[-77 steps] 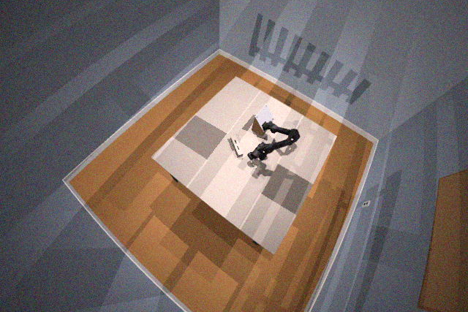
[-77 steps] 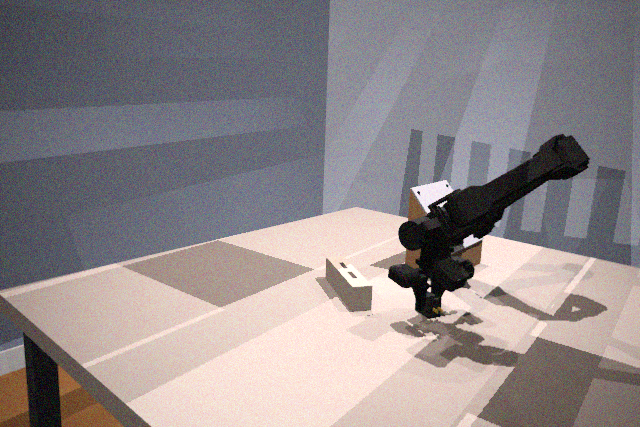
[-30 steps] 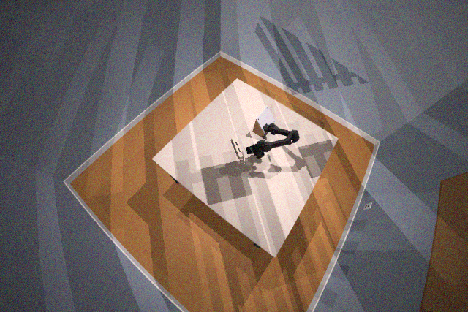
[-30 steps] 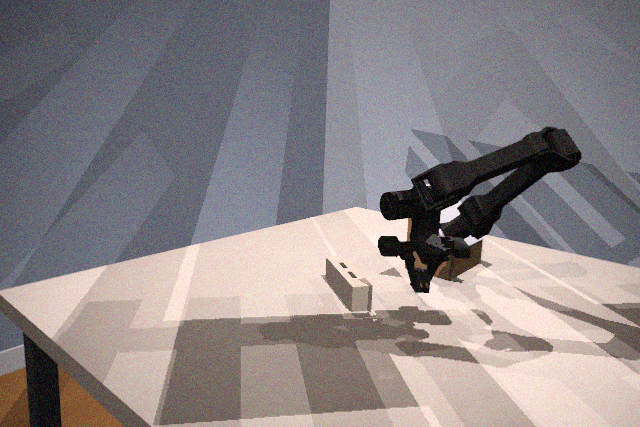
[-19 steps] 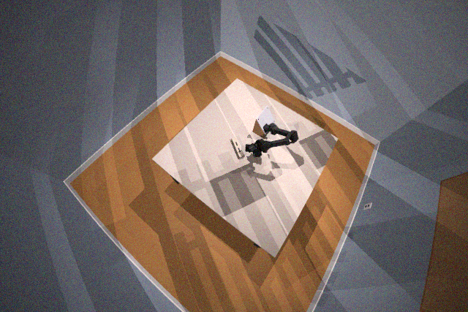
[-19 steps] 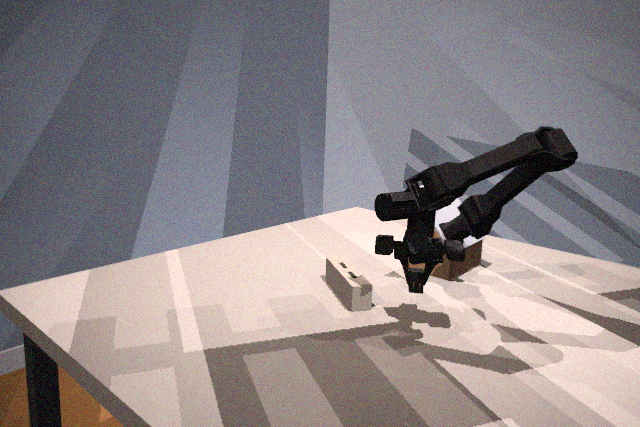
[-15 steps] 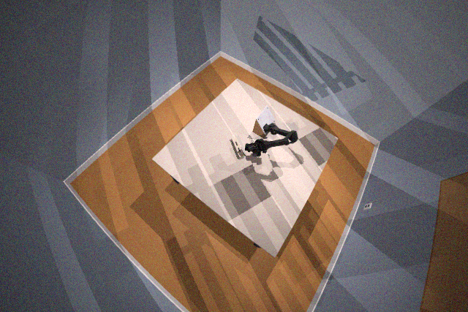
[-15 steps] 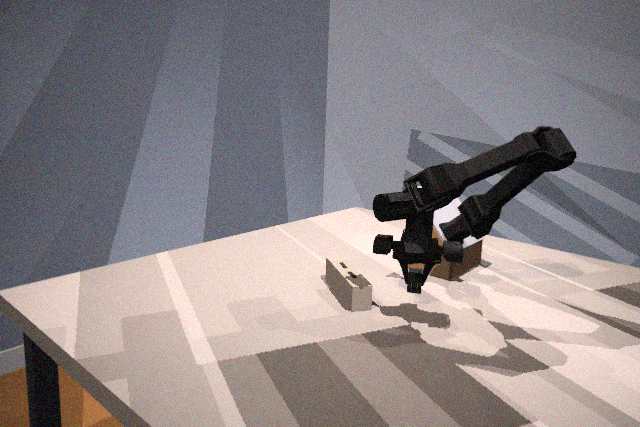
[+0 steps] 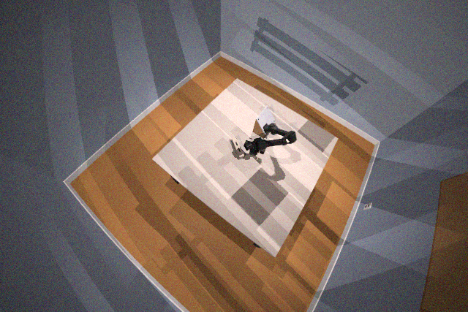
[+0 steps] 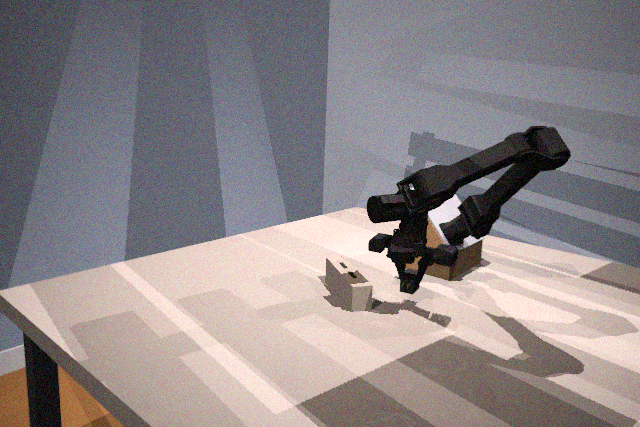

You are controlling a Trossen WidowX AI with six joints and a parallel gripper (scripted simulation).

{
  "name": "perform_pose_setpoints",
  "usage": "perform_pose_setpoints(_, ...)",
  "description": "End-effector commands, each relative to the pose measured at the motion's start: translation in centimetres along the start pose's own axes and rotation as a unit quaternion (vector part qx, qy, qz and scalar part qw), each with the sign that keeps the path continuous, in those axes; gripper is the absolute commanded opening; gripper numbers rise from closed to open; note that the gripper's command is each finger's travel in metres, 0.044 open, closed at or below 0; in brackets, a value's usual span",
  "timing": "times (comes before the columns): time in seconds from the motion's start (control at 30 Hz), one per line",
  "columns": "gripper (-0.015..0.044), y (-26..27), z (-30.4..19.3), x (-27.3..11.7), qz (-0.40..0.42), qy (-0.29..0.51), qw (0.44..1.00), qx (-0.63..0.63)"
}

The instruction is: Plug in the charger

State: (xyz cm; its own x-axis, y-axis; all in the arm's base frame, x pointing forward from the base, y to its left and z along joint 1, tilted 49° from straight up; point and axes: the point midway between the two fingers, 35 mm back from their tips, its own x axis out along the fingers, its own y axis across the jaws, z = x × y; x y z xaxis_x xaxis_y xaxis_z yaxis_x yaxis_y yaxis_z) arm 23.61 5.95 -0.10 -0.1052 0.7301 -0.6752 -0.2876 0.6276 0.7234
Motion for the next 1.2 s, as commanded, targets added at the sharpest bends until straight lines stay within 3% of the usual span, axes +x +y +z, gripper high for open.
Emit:
perform_pose_setpoints(0.0,0.0000,-0.5,-0.5,0.3,0.006,0.000,0.999,0.049)
perform_pose_setpoints(1.17,0.0000,-2.9,-3.0,2.2,0.026,0.010,0.934,0.357)
